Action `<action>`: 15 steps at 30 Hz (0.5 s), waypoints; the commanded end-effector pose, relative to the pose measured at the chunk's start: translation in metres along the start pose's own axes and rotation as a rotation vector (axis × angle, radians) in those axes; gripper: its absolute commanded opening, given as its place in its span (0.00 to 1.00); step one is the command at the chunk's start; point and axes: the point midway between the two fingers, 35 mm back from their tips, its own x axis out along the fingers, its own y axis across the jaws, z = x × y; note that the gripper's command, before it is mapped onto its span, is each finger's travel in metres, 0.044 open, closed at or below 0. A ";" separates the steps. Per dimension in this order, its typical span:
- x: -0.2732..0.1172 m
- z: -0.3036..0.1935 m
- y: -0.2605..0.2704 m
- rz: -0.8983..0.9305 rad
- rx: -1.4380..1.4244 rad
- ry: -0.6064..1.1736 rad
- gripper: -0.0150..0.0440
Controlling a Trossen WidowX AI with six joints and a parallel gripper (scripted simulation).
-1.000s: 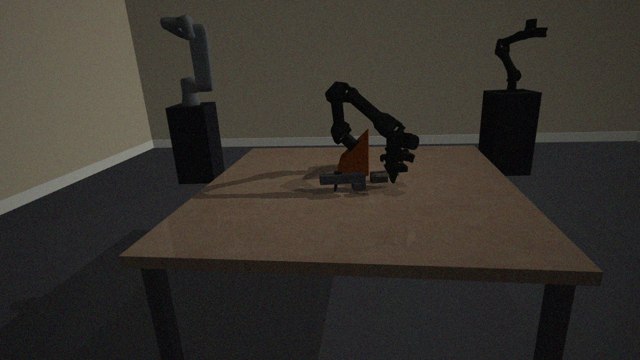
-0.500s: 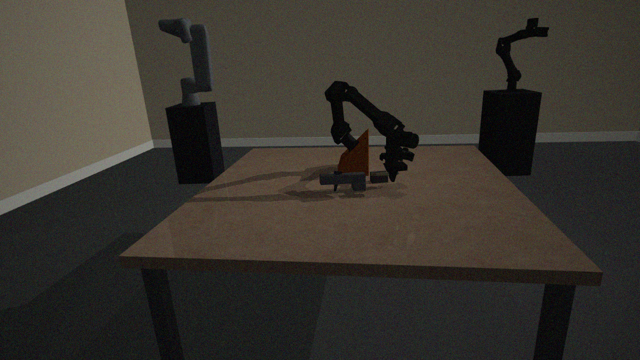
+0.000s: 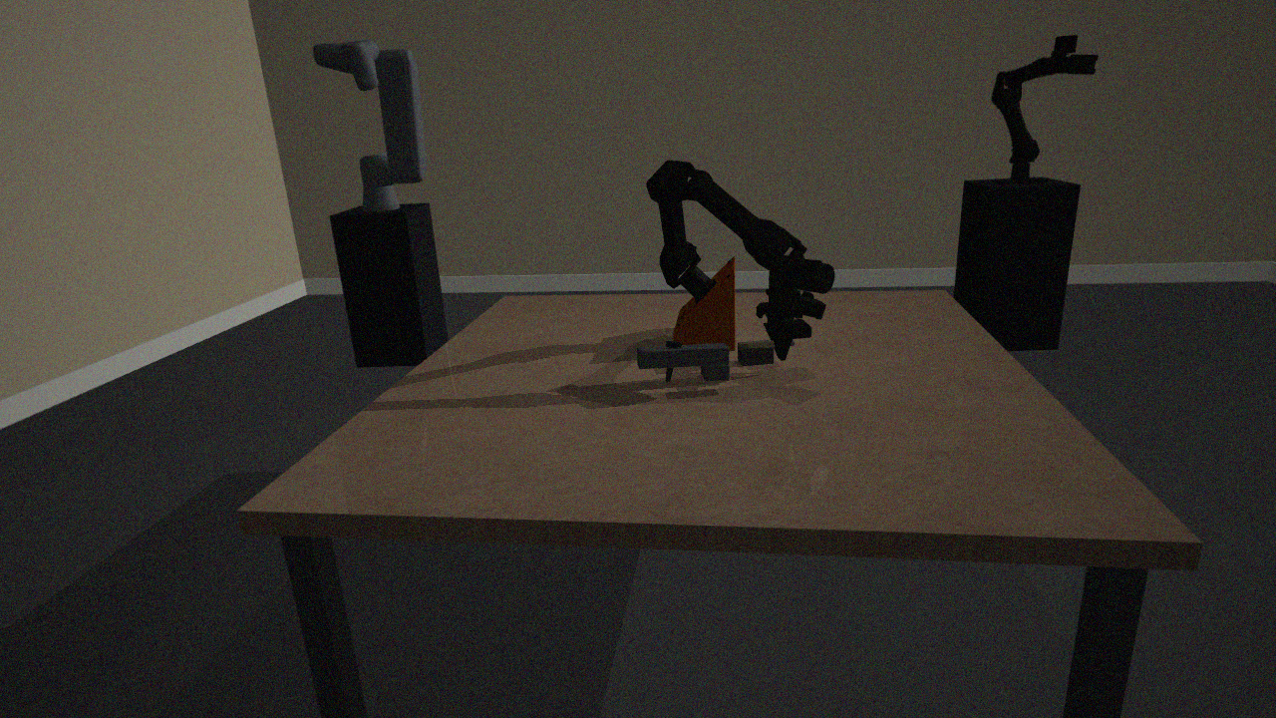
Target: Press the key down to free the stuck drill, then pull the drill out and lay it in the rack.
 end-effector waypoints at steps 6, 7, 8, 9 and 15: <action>-0.005 0.000 0.000 -0.003 0.003 -0.004 0.25; -0.005 0.000 0.000 -0.003 0.003 -0.004 0.25; -0.006 0.000 0.000 -0.003 0.003 -0.004 0.25; -0.006 0.000 0.000 -0.003 0.003 -0.004 0.25; -0.008 -0.001 0.001 -0.003 0.003 -0.004 0.25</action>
